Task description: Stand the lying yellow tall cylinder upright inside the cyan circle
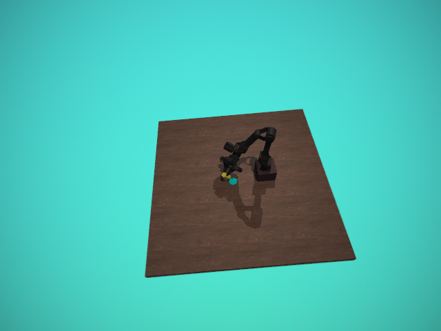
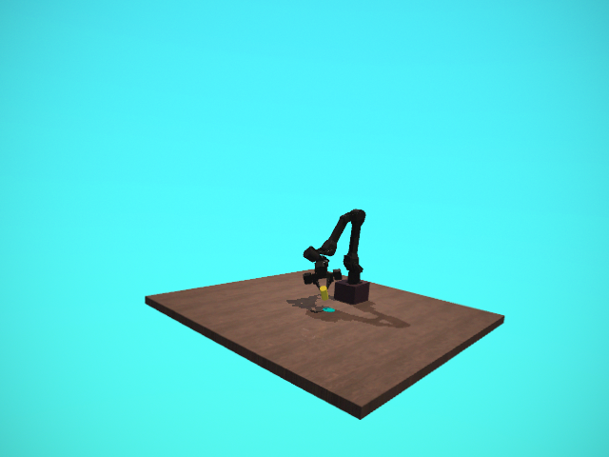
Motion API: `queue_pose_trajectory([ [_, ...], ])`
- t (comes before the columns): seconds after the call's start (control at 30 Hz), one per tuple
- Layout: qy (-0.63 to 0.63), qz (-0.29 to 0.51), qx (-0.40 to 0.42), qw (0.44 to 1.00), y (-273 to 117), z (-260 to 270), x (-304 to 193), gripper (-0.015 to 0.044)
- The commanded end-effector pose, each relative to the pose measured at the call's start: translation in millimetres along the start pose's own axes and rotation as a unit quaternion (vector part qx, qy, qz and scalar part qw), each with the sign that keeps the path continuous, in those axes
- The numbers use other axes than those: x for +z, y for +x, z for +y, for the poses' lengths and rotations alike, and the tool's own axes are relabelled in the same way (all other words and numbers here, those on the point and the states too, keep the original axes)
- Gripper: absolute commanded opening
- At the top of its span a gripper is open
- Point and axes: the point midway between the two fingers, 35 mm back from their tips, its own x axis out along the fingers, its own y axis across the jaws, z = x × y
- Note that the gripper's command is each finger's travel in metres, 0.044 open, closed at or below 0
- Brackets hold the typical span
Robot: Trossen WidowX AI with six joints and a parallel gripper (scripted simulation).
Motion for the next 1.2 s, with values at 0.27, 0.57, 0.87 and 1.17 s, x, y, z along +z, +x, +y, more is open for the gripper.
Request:
queue_pose_trajectory([
  [0.27, -0.009, -0.042, 0.005, 0.999, -6, 1, -2, 0.0105],
  [0.57, -0.017, -0.070, 0.007, 0.997, -11, 3, -3, 0.0105],
  [0.87, -0.027, -0.098, 0.008, 0.995, -17, 5, -4, 0.0105],
  [1.17, -0.038, -0.125, 0.010, 0.991, -23, 8, -4, 0.0105],
])
